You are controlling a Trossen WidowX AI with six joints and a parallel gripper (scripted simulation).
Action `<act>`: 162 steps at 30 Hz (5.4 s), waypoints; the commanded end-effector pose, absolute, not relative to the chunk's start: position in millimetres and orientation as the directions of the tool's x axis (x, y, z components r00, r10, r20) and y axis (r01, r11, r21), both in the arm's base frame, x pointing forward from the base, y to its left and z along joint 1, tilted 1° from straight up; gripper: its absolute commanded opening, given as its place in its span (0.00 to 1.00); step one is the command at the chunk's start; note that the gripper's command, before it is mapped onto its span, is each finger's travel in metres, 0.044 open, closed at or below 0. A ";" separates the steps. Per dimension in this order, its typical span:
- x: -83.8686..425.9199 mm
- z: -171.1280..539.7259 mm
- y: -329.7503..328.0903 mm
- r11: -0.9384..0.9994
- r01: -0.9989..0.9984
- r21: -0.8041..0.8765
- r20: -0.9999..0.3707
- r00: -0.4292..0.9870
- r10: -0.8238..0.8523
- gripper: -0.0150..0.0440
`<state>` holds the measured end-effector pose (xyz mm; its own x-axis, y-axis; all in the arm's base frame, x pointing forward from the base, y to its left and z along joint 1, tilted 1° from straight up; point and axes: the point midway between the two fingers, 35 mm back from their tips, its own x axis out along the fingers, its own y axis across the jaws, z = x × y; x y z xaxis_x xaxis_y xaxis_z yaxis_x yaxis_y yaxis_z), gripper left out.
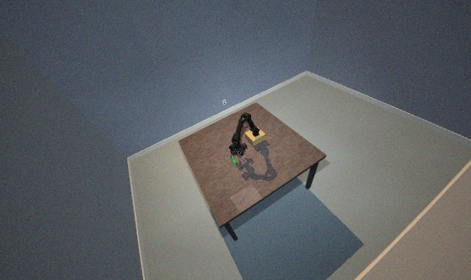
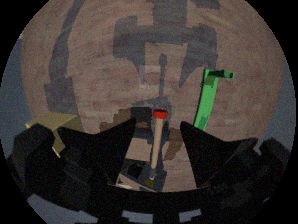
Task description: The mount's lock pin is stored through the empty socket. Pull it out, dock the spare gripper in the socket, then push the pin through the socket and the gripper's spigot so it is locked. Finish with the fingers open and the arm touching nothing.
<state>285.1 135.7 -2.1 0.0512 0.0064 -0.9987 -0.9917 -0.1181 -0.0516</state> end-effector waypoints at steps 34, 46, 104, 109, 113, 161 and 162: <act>285.9 -2.3 138.9 -0.076 -0.996 -0.044 -0.994 0.036 0.100 0.25; 286.5 1.1 146.6 -0.061 -0.997 -0.043 -0.986 0.033 0.164 0.25; 285.5 7.6 195.0 -0.062 -0.997 -0.046 -0.985 0.035 0.167 0.25; 285.2 8.9 199.7 -0.062 -0.997 -0.045 -0.986 0.034 0.166 0.25; 284.9 9.9 203.3 -0.062 -0.997 -0.045 -0.986 0.034 0.165 0.25; 299.3 38.6 223.2 -0.085 -0.996 -0.003 -0.990 -0.009 0.141 0.25; 301.9 39.2 224.8 -0.087 -0.996 -0.003 -0.990 -0.009 0.141 0.25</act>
<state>296.3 221.4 39.4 -0.0052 0.1429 -0.9897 -0.9968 -0.0792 -0.0062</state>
